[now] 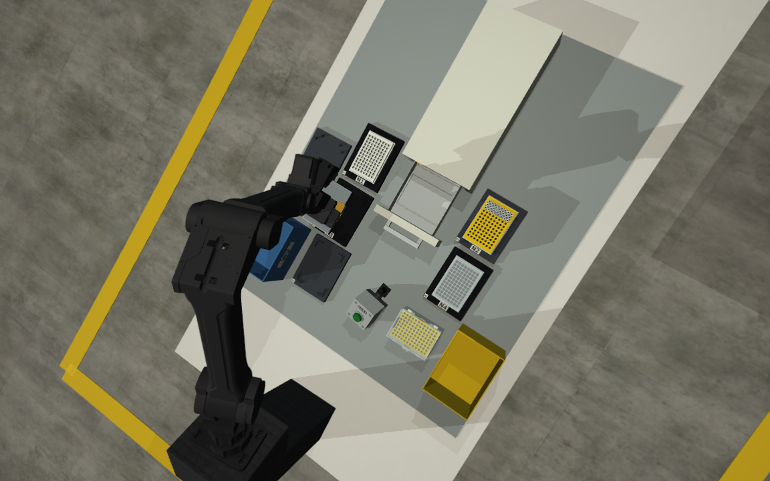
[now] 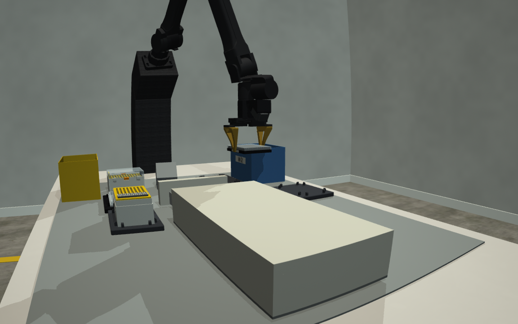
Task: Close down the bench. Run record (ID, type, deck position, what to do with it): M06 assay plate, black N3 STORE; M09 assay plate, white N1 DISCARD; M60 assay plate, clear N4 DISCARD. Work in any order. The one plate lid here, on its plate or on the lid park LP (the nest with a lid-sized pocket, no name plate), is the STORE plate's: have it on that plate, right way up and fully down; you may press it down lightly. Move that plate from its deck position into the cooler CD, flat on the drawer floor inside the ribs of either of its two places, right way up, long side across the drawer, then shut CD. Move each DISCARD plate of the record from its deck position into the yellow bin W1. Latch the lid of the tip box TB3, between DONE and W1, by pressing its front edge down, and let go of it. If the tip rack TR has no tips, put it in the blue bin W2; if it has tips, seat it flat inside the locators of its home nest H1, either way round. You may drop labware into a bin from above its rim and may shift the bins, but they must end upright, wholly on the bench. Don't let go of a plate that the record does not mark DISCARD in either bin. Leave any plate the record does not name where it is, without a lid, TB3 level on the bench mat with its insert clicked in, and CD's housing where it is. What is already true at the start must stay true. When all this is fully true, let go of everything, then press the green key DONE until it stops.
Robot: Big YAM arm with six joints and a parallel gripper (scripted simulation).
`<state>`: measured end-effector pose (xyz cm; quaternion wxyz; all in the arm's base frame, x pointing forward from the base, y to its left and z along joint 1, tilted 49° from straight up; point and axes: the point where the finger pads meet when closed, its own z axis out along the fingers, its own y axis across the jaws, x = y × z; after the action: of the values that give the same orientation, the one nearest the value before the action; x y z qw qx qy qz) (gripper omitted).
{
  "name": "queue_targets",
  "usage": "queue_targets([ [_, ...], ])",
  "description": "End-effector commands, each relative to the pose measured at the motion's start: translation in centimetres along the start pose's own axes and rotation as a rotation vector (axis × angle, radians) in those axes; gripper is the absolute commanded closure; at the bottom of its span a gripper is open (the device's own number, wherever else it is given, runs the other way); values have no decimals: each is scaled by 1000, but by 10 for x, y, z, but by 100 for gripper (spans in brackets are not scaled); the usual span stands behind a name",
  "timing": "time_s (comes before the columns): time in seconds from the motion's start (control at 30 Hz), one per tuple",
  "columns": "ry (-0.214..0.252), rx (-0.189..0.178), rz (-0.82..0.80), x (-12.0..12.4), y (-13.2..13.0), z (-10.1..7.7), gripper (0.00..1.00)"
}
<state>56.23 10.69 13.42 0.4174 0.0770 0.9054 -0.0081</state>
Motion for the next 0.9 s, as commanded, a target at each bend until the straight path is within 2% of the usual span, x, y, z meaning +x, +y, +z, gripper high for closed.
queue_targets([
  [0.0, -2, -11, 4, 0, 8, -14, 100],
  [0.07, -2, -11, 4, 0, 8, -14, 100],
  [0.1, 9, -3, 4, 3, 6, -8, 100],
  [0.13, -6, -8, 9, -4, 6, -16, 100],
  [0.37, -6, -12, 5, -3, 8, -27, 100],
  [0.4, -5, -9, 8, -2, 6, -27, 100],
  [0.47, 29, 8, 1, 11, 1, -12, 100],
  [0.53, 29, 7, 1, 11, 2, -12, 100],
  [0.63, 25, 6, 3, 9, 2, -12, 100],
  [0.67, -7, -5, 4, -5, 3, -19, 100],
  [0.83, -7, -5, 4, -5, 3, -19, 100],
  [0.87, -17, 0, -29, -15, -6, -25, 100],
])
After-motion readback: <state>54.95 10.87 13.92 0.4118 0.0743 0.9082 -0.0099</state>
